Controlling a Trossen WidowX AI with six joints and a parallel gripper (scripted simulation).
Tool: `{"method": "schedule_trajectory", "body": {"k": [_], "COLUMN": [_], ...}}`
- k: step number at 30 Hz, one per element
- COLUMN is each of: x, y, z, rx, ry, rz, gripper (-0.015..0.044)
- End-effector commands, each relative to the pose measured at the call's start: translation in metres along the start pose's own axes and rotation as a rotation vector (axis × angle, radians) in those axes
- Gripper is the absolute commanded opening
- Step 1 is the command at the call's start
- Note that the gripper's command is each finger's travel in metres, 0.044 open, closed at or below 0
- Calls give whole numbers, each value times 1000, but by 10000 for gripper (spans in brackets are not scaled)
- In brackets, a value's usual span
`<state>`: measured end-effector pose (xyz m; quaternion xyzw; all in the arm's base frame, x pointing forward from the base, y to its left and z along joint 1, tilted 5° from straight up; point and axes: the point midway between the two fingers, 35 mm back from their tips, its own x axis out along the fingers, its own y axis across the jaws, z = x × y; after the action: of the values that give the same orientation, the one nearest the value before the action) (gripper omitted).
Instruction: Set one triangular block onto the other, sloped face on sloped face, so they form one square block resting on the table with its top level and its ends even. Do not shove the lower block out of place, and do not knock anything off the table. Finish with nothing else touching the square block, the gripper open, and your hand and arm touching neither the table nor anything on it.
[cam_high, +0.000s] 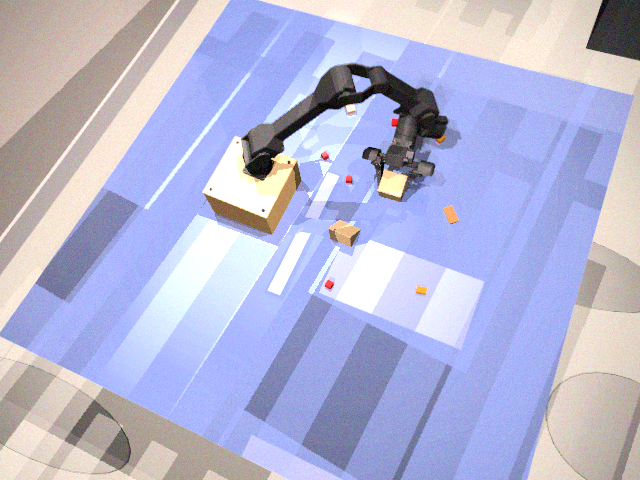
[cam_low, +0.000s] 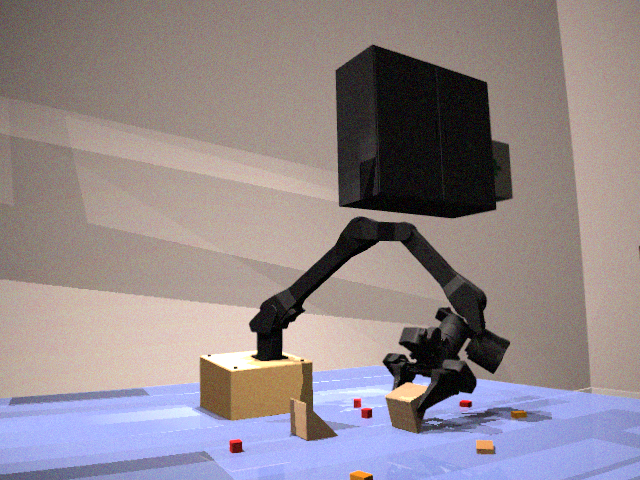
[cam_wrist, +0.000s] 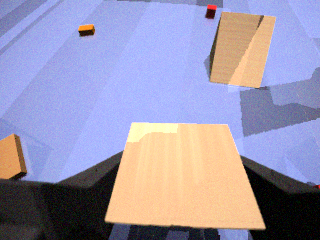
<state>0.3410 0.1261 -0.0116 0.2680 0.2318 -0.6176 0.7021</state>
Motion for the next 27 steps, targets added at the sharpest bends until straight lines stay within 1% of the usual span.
{"method": "schedule_trajectory", "body": {"k": [1, 10, 22, 24, 27], "x": [0, 0, -2, -15, -50], "y": [-1, -1, 0, 1, 1], "z": [-1, -1, 1, 14, 53], "rx": [-4, -4, -4, -3, -1], "ry": [4, 4, 4, 3, 2], "rz": [-2, -2, -2, -1, 0], "gripper": [210, 440, 440, 440, 440]}}
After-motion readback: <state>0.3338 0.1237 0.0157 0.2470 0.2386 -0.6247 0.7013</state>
